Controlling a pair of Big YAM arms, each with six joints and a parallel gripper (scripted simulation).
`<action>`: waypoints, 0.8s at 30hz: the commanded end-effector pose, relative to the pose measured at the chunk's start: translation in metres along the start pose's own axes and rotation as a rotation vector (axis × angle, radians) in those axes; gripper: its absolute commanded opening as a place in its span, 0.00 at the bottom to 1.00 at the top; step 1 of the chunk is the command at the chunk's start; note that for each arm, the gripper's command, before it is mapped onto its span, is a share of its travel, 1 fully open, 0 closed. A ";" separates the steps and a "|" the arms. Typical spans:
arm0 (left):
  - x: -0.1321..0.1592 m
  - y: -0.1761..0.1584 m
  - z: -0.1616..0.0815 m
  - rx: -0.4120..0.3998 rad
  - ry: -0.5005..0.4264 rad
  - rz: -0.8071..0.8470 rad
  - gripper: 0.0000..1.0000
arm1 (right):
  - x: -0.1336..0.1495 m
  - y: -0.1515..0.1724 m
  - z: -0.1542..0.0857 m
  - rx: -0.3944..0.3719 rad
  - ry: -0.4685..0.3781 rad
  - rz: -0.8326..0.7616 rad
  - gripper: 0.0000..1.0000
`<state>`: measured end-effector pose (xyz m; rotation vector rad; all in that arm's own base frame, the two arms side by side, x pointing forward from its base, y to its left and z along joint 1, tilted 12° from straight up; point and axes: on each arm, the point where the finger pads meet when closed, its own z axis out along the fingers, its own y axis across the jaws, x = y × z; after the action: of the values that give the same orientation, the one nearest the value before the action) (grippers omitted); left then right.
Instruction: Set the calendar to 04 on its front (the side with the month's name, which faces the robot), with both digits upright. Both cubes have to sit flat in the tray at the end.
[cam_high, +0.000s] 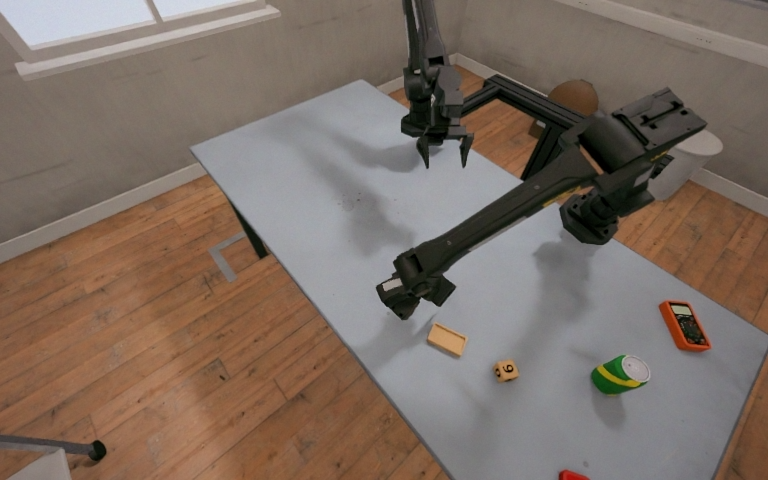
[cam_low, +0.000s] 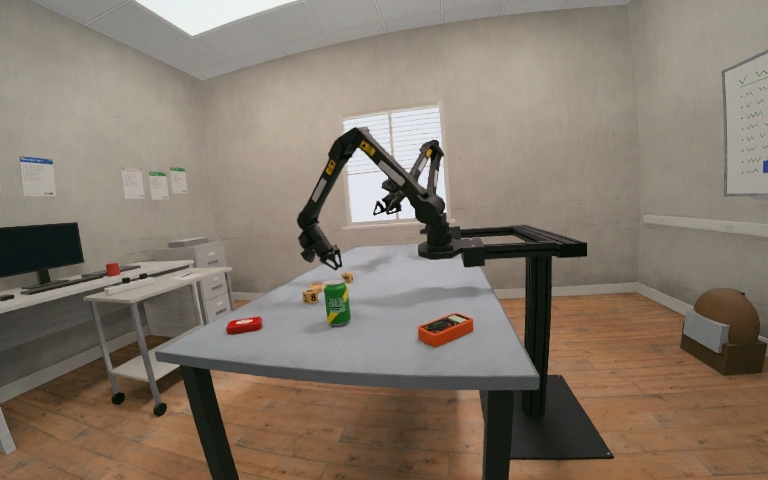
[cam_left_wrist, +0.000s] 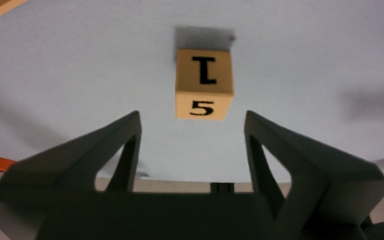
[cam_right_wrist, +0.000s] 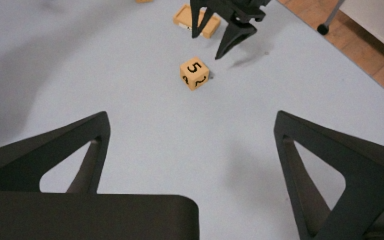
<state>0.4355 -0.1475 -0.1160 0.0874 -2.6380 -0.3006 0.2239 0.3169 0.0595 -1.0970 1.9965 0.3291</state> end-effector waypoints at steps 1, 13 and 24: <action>-0.015 0.028 -0.022 0.063 -0.101 -0.152 0.64 | -0.037 0.002 0.018 -0.003 -0.063 -0.006 1.00; -0.041 0.170 -0.030 0.236 -0.405 -0.681 0.64 | -0.088 0.051 0.131 -0.080 -0.206 -0.044 1.00; -0.030 0.248 -0.013 0.294 -0.460 -0.983 0.64 | -0.085 0.081 0.200 -0.121 -0.281 -0.061 1.00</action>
<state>0.4611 0.0738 -0.0737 1.4050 -2.8705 -0.2742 0.2878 0.4926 -0.0167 -1.1107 1.7857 0.5146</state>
